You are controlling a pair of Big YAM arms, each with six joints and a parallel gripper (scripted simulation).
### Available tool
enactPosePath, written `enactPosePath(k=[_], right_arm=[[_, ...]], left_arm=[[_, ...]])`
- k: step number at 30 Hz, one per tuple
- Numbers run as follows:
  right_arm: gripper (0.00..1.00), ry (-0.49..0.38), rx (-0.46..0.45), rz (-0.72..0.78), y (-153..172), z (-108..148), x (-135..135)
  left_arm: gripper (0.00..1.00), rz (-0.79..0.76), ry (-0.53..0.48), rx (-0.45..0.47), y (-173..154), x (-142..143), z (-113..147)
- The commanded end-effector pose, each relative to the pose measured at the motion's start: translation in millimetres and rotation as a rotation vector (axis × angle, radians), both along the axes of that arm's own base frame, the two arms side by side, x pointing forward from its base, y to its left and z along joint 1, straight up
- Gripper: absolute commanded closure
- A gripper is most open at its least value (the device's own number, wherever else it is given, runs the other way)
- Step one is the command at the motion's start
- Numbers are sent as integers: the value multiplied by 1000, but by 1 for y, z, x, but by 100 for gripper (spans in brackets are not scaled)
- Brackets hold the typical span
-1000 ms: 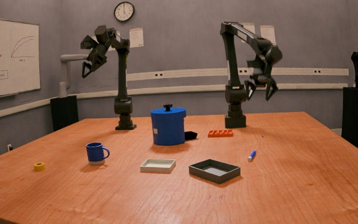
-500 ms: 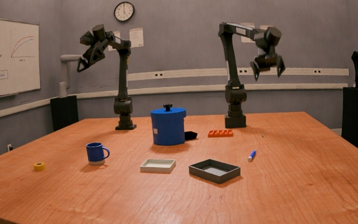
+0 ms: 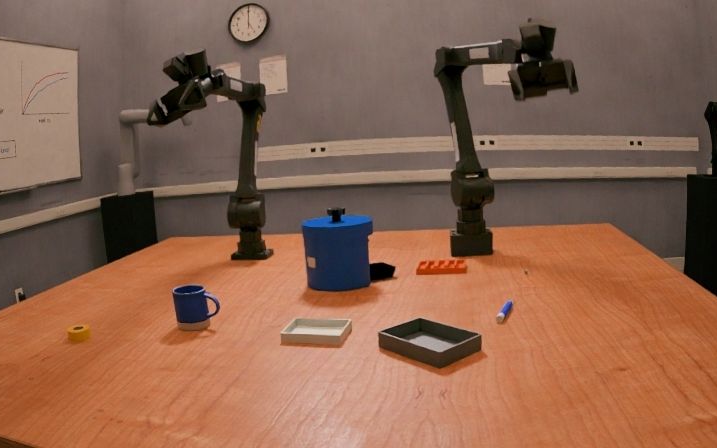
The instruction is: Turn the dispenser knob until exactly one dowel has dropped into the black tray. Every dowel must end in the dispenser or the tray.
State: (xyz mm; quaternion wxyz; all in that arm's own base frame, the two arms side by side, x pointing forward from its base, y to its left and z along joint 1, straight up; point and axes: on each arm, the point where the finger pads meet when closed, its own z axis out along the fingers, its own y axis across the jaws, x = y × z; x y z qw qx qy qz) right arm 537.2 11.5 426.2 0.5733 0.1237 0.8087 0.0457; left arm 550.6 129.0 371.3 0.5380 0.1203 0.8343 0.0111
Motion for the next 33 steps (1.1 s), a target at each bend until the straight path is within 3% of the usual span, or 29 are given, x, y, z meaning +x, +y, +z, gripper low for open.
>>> enactPosePath(k=[1,8,11,12,13,16,20,22,23,24,27,28,29,33], right_arm=[[0,-108,-84,27,-11,27,-4],[0,-245,-190,75,-15,53,-11],[0,-252,-205,82,-16,50,-8],[0,-258,-217,88,-16,47,-4],[0,-296,-234,91,-16,60,-12],[0,-345,-267,101,-17,70,-19],[0,-376,-277,106,-18,76,-22],[0,-349,-260,110,-17,64,-15],[0,-355,-257,112,-15,69,-20],[0,-379,-238,93,-18,83,-24],[0,-387,-239,92,-18,85,-24],[0,-370,-240,102,-15,83,-19],[31,-349,-238,97,-18,72,-16],[31,-353,-246,101,-16,80,-18]], left_arm=[[0,87,-196,-36,18,2,96],[0,152,-346,-133,30,1,151],[0,145,-341,-158,21,2,144],[0,136,-379,-166,12,-9,160],[0,156,-439,-165,23,-16,191],[0,171,-486,-189,28,-21,208],[0,168,-496,-197,28,-16,208],[0,160,-447,-198,23,-10,184],[0,159,-479,-176,25,-14,199],[0,151,-541,-143,24,-33,232],[0,153,-528,-148,24,-33,229],[0,151,-495,-162,23,-23,213],[0,159,-502,-156,29,-22,216],[0,163,-455,-175,28,-19,188]])
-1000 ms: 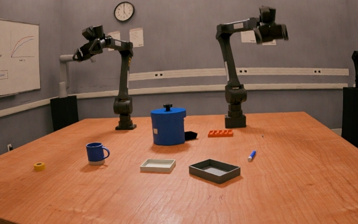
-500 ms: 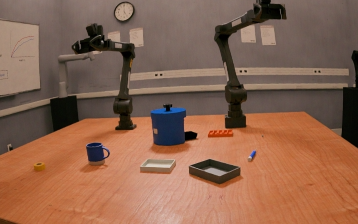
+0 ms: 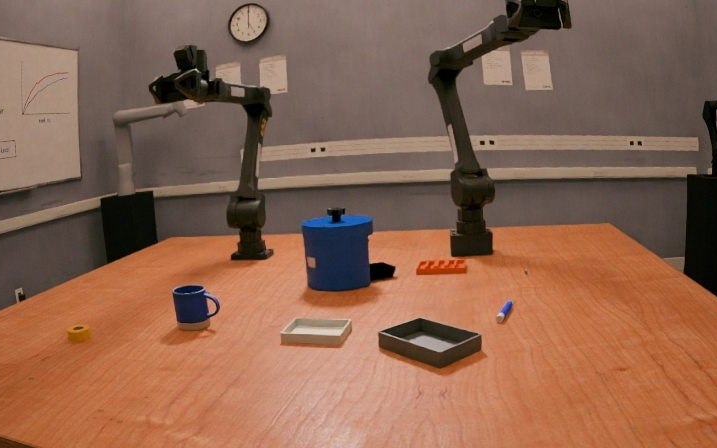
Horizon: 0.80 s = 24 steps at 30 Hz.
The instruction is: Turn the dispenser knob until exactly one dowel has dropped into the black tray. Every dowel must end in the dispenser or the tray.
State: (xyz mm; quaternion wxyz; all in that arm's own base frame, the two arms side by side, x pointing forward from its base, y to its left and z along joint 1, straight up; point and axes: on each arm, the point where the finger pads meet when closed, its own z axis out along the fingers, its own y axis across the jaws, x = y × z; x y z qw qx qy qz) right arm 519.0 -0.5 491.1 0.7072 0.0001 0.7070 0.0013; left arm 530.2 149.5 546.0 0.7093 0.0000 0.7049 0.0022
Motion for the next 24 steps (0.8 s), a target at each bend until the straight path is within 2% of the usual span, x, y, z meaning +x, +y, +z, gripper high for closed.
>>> enactPosePath(k=[1,4,9,12,13,14,24], right_arm=[[31,-18,-6,-9,-3,16,1],[31,-18,-13,-6,-2,21,2],[31,-35,-17,-1,2,33,2],[31,-43,-6,-3,0,29,0],[31,-7,-34,23,13,20,7],[31,-15,-53,28,15,28,8],[31,153,-329,139,64,-17,20]], left_arm=[[0,9,-15,6,8,2,9],[0,10,10,-7,9,2,-6],[0,9,16,-12,9,2,-7],[0,9,16,-12,9,2,-7],[0,9,19,-14,8,1,-8],[0,9,13,-12,8,1,-5],[0,9,13,-12,8,1,-5]])
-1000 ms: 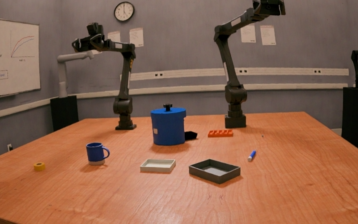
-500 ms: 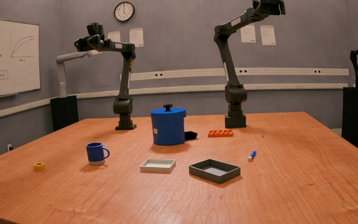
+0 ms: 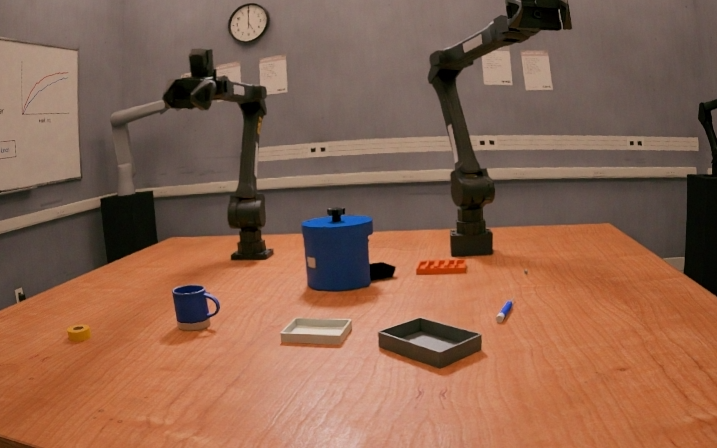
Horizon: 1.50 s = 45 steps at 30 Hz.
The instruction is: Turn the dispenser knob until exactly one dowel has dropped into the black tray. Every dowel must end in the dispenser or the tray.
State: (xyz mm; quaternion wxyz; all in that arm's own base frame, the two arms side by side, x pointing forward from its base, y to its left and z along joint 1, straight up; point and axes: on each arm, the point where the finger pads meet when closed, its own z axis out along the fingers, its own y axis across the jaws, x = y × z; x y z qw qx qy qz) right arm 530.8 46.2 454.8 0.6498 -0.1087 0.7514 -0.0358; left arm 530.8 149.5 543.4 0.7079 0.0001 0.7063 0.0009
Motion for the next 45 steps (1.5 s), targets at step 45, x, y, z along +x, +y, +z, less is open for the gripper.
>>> enactPosePath(k=[45], right_arm=[[31,435,-1096,929,218,-150,-68]], left_arm=[[0,11,9,-10,8,0,-2]])
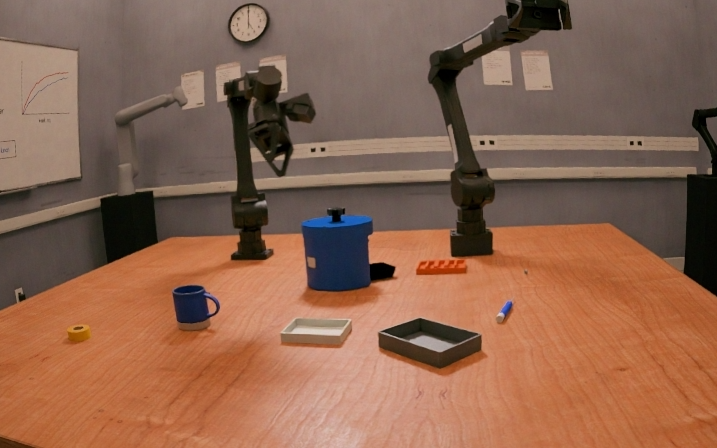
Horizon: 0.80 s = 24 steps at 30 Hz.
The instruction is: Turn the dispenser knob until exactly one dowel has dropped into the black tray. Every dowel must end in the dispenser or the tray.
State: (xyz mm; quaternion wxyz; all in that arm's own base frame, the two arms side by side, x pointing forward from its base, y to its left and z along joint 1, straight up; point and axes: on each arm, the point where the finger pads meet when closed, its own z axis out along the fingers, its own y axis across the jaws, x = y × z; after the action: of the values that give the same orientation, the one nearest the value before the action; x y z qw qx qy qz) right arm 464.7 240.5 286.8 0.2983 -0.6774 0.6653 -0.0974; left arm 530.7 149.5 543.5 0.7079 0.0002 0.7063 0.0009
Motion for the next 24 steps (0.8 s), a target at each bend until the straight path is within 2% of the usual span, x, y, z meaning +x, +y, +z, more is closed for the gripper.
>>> enactPosePath(k=[1,8,11,24], right_arm=[[31,-4,-86,159,27,13,-6],[31,72,-225,376,51,-9,-37],[31,84,-243,400,51,-12,-40],[31,220,-466,836,87,-42,-108]], left_arm=[[0,11,9,-10,8,0,-2],[0,11,9,-10,8,0,-2],[0,11,9,-10,8,0,-2],[0,11,9,-10,8,0,-2]])
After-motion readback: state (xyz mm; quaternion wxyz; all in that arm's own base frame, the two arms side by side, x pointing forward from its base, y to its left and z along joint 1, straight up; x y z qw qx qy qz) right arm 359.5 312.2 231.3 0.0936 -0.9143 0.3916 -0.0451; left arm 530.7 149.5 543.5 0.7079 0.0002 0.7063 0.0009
